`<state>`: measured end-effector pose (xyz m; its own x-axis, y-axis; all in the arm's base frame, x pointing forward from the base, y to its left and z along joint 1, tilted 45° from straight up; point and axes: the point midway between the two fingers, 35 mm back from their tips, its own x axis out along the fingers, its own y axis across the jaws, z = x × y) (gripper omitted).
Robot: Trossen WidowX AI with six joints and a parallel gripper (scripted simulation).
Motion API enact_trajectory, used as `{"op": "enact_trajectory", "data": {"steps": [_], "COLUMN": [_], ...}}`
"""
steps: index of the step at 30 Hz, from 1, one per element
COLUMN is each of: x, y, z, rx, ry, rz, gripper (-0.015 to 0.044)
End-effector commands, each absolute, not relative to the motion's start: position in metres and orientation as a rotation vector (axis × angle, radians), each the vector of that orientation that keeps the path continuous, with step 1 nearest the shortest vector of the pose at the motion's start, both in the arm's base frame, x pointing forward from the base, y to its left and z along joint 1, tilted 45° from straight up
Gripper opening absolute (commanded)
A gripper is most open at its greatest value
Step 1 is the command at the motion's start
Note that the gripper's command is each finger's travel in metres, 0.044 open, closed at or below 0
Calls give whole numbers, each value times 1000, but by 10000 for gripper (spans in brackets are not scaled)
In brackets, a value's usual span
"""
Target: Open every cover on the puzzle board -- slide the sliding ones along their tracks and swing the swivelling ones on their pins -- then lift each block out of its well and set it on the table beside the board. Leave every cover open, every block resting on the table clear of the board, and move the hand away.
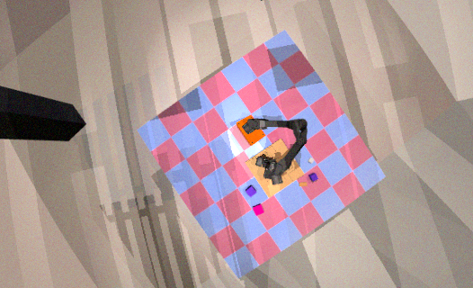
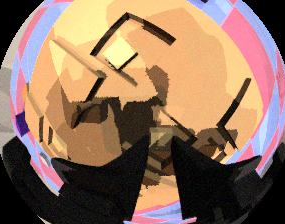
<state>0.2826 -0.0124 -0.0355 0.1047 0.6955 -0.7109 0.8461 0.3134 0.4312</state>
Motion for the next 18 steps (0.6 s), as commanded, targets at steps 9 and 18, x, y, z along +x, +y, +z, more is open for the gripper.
{"op": "enact_trajectory", "data": {"steps": [9, 18], "x": [283, 282], "y": [-17, -25], "z": [-32, -24], "rx": [1426, 1427], "ry": [1630, 1631], "rz": [-200, -201], "gripper": [80, 80]}}
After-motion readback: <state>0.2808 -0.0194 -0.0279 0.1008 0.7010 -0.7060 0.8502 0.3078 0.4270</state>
